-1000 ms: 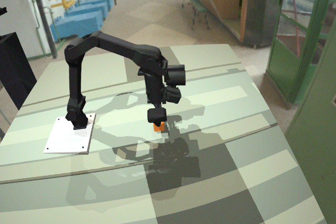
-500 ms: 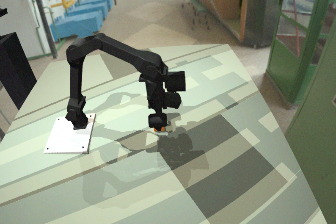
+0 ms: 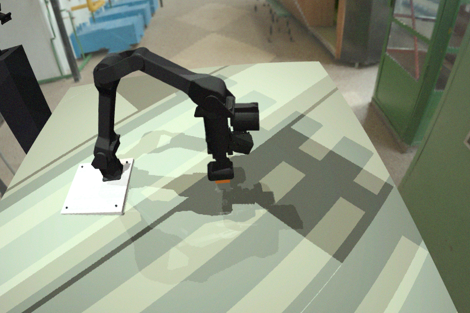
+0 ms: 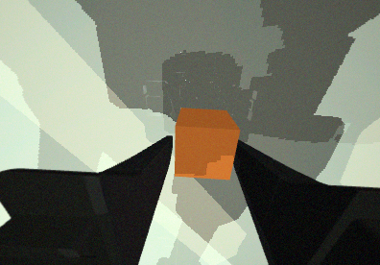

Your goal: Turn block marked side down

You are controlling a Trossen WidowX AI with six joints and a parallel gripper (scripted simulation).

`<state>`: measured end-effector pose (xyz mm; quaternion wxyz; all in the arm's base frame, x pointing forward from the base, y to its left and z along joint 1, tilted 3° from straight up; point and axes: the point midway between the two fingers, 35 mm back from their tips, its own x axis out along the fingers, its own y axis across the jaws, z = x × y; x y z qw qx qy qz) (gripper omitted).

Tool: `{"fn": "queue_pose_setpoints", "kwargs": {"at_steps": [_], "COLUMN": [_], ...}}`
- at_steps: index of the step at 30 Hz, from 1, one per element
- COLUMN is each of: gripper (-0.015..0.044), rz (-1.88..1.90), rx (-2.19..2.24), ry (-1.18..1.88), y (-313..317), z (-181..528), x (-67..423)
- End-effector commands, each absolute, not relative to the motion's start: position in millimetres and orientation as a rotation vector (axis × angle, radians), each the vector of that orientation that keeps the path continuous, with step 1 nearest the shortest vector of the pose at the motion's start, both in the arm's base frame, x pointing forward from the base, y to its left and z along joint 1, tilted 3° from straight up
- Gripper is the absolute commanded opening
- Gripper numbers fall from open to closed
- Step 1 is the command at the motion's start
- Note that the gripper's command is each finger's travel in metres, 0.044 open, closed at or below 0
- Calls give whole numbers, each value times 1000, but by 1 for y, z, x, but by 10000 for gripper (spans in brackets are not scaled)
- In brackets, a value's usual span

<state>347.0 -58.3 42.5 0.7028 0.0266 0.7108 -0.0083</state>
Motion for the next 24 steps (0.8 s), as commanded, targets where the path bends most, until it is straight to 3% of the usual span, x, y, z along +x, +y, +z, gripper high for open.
{"fn": "queue_pose_setpoints", "kwargs": {"at_steps": [1, 16, 19, 24], "gripper": [184, 84, 5, 0], "rz": [-28, -28, -26, -28], "rx": [60, 60, 60, 59], "ry": [1580, 1580, 1580, 1580], "y": [-59, -59, -59, -60], "z": [42, 42, 51, 72], "x": [347, 347, 348, 348]}}
